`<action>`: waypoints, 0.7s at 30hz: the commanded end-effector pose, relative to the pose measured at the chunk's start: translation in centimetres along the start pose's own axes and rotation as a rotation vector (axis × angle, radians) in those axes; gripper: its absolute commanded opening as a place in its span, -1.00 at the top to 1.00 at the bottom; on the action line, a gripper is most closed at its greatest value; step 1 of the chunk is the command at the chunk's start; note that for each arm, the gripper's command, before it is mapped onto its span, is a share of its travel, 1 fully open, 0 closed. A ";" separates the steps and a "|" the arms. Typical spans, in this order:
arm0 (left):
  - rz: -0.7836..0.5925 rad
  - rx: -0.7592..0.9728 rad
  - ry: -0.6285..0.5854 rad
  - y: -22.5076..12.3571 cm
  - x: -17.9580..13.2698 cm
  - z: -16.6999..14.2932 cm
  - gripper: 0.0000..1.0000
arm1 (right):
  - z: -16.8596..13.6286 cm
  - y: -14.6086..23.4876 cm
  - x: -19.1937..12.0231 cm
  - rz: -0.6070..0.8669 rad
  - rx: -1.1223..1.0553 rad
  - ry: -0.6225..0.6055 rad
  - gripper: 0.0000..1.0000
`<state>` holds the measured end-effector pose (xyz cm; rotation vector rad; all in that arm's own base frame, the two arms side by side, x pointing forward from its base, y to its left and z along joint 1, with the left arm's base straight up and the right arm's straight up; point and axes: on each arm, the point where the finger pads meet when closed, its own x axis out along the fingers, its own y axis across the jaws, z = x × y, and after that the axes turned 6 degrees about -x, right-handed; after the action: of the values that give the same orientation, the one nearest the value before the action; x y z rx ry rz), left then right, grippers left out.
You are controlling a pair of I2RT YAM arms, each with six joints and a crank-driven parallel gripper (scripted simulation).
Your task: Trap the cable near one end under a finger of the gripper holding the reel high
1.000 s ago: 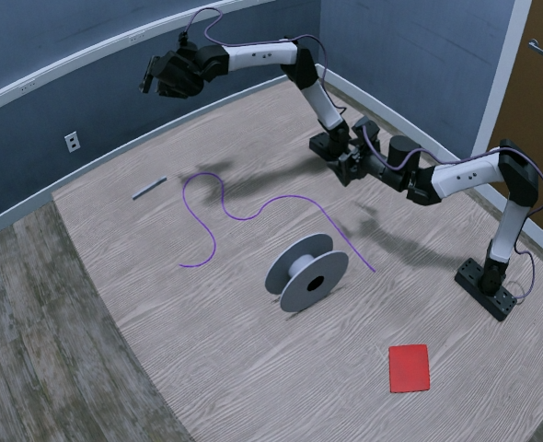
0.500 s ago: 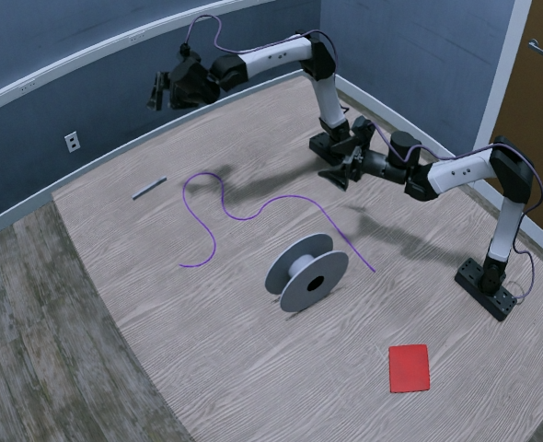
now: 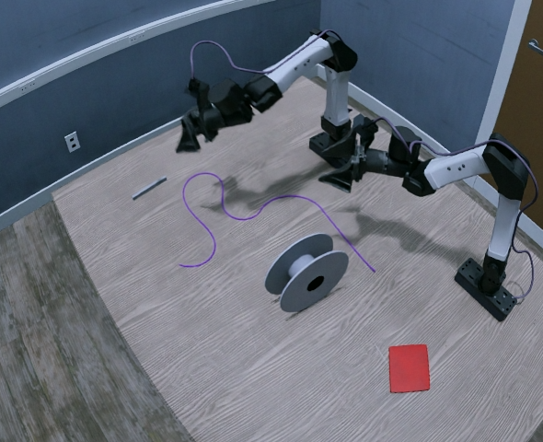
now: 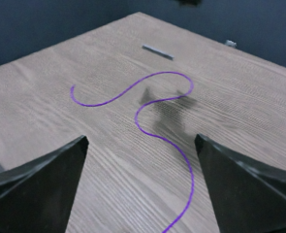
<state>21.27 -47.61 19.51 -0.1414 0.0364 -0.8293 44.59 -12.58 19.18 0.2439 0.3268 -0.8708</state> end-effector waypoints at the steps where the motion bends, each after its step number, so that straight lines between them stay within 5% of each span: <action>1: 0.114 0.012 -0.087 0.8 0.5 2.5 -1.00 | -0.6 3.5 -1.5 0.279 -0.123 -0.026 -1.00; 14: 0.226 0.032 -0.105 1.4 -0.2 2.5 -1.00 | -13.6 8.5 -4.5 0.708 -0.552 0.219 -1.00; 21: 0.214 0.031 -0.099 1.2 -0.2 2.6 -1.00 | -17.7 8.9 -5.2 0.665 -0.531 0.411 -1.00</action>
<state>22.29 -45.83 19.70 -0.1053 -0.0182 -0.6140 44.57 1.53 5.04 -0.0290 0.7591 -0.0654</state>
